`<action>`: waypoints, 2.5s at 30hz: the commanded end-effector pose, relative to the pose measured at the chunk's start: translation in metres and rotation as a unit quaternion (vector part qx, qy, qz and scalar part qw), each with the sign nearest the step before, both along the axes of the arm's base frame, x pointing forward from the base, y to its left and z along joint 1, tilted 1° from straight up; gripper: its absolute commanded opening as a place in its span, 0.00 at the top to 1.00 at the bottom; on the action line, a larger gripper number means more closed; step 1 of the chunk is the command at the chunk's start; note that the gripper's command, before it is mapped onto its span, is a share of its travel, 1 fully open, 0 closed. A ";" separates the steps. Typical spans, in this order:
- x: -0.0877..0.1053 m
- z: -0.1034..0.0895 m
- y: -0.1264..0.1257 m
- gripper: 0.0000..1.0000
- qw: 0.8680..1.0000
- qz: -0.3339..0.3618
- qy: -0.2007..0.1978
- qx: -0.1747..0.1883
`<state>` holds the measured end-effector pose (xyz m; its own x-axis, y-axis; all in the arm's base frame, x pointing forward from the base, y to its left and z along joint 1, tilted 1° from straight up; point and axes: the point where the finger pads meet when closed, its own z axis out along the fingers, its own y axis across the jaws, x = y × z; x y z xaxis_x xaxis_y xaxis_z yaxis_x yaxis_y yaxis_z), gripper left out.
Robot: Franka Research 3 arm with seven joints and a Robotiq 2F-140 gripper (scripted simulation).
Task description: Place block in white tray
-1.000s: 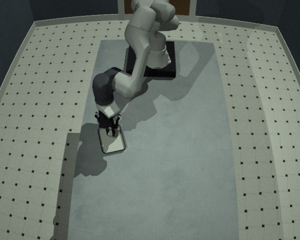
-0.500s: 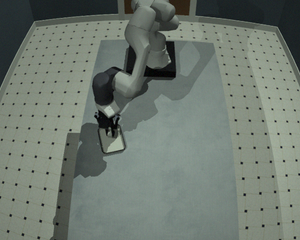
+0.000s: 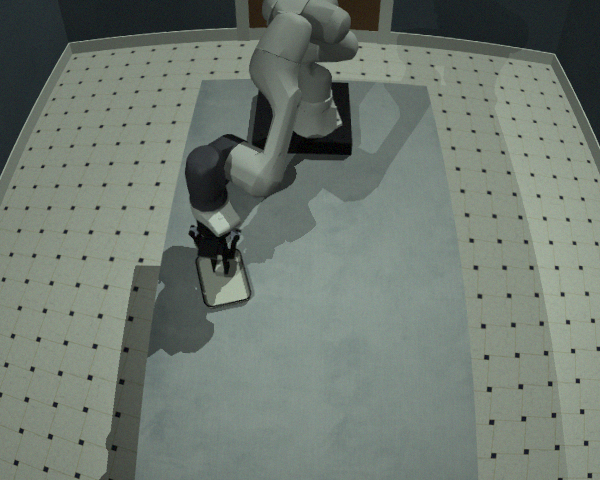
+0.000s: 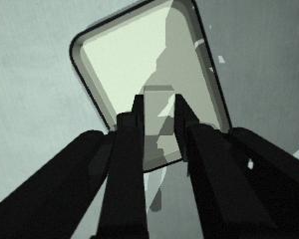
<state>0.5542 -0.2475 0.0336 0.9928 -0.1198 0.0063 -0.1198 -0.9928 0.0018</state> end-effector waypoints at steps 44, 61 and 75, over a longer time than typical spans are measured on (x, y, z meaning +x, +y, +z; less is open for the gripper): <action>0.002 -0.039 -0.001 0.90 1.000 0.003 -0.001 -0.001; 0.004 -0.040 -0.001 0.90 1.000 0.003 -0.001 -0.001; 0.003 -0.040 -0.001 0.90 1.000 0.003 -0.001 -0.001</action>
